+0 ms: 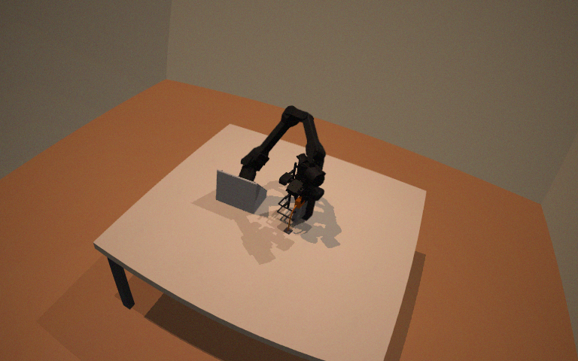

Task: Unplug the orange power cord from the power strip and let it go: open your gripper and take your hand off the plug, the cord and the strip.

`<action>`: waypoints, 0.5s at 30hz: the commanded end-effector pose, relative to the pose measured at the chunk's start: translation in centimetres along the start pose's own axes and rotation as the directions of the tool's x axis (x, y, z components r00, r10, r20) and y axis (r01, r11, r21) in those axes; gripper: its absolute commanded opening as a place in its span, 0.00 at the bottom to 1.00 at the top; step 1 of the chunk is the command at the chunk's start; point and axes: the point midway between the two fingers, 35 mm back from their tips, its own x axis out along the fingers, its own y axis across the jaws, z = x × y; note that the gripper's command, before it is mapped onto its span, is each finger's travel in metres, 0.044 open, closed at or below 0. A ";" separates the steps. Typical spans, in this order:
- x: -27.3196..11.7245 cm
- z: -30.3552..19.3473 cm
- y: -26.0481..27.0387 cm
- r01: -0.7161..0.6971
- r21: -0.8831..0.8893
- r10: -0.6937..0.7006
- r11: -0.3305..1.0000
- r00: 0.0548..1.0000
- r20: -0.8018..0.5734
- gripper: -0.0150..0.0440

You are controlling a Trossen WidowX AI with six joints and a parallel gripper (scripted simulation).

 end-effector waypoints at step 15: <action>-1.1 4.8 0.0 -0.008 0.013 0.007 1.000 0.999 0.049 0.25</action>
